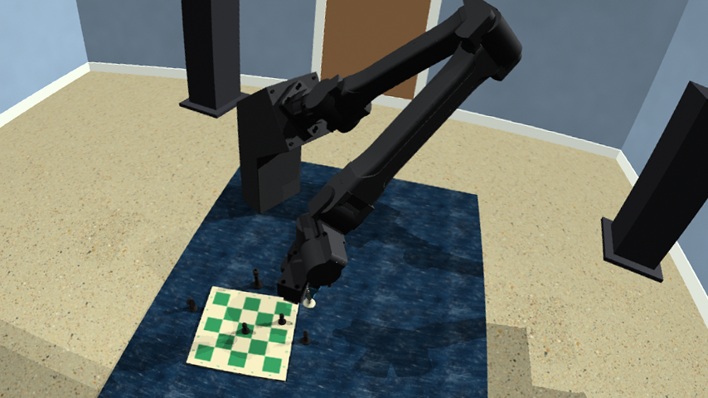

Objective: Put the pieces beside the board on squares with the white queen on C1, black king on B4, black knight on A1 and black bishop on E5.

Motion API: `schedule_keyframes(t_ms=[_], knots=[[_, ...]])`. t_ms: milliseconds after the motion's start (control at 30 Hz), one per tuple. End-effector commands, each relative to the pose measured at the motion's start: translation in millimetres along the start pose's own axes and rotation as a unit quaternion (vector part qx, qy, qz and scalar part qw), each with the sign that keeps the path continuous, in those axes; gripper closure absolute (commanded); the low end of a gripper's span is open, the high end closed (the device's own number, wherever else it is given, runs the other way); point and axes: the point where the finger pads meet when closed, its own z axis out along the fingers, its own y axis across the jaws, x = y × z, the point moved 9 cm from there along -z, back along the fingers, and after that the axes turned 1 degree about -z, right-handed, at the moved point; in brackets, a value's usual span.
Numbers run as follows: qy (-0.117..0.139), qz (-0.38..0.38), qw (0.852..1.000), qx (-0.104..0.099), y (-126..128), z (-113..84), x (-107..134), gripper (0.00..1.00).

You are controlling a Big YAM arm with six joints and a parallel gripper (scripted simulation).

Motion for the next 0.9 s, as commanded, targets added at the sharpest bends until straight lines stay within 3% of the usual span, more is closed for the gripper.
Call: schedule_keyframes(t_ms=[0,267,367,467,500,567,600,667,700,767,833,867], knots=[[-0.007,-0.015,1.000,0.002,0,-8.7,-2,1.00],[-0.003,-0.015,1.000,0.002,-2,-4.0,-1,1.00],[0.000,-0.018,1.000,0.009,-17,-2.7,-15,1.00],[0.004,-0.043,0.999,0.015,-57,-1.1,-41,1.00],[0.004,-0.043,0.999,0.015,-57,-1.1,-41,1.00],[0.006,-0.065,0.998,0.016,-98,-2.4,-60,1.00],[0.006,-0.065,0.998,0.016,-98,-2.4,-60,1.00],[0.004,-0.085,0.996,0.014,-142,-6.4,-75,1.00],[0.004,-0.085,0.996,0.014,-142,-6.4,-75,1.00],[0.000,-0.101,0.995,0.010,-180,-11.4,-84,1.00],[0.000,-0.101,0.995,0.010,-180,-11.4,-84,1.00],[-0.003,-0.107,0.994,0.009,-194,-13.6,-86,1.00]])
